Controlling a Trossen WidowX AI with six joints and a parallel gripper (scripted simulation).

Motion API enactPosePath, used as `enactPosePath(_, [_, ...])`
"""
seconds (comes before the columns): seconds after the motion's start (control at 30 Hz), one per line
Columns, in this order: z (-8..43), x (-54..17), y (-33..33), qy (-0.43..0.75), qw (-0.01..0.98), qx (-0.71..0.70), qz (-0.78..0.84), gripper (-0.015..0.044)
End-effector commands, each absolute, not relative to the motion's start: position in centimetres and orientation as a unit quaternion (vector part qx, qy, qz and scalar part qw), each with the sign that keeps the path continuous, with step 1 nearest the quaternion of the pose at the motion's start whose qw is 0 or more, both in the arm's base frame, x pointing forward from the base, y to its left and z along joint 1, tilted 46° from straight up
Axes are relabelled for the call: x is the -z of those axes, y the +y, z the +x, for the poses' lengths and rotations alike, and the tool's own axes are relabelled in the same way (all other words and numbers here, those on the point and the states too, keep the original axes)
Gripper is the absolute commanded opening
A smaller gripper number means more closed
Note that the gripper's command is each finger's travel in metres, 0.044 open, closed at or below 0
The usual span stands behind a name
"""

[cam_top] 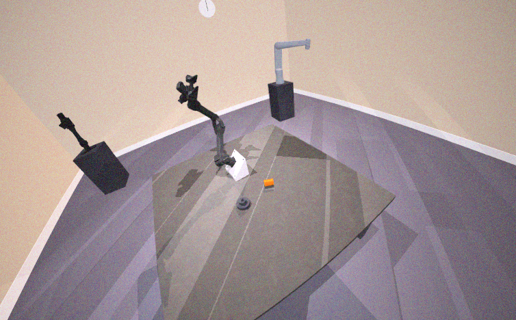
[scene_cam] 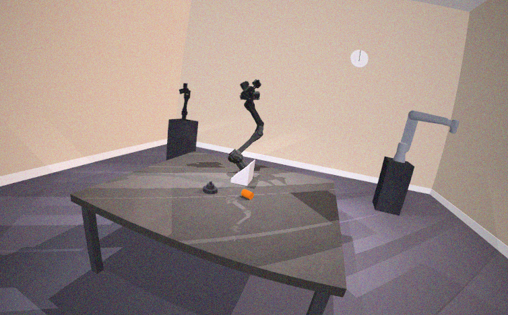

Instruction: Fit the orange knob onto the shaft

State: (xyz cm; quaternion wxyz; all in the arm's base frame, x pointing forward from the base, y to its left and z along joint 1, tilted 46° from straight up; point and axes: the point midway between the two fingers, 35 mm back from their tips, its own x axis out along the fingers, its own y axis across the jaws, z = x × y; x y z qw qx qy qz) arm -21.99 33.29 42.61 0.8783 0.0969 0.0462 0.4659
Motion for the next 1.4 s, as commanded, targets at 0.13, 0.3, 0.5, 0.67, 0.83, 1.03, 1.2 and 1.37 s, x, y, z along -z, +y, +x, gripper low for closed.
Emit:
enactPosePath(0.13, [-20.1, -49.7, 28.1, 0.013, 0.836, -0.523, 0.166, 0.0440])
enactPosePath(0.3, [-16.2, -55.6, 23.1, -0.011, 0.804, -0.545, 0.236, 0.0440])
enactPosePath(0.5, [-7.9, -62.3, 16.3, -0.063, 0.768, -0.541, 0.336, 0.0440])
enactPosePath(0.67, [1.5, -64.3, 11.9, -0.061, 0.762, -0.497, 0.410, 0.0440])
enactPosePath(0.83, [12.4, -63.1, 9.3, -0.030, 0.772, -0.428, 0.469, 0.0440])
enactPosePath(1.03, [24.5, -57.8, 9.7, 0.046, 0.792, -0.331, 0.512, 0.0440])
enactPosePath(1.2, [32.9, -50.1, 11.7, 0.131, 0.837, -0.244, 0.473, 0.0440])
enactPosePath(1.37, [37.4, -41.9, 14.3, 0.220, 0.861, -0.179, 0.423, 0.0440])
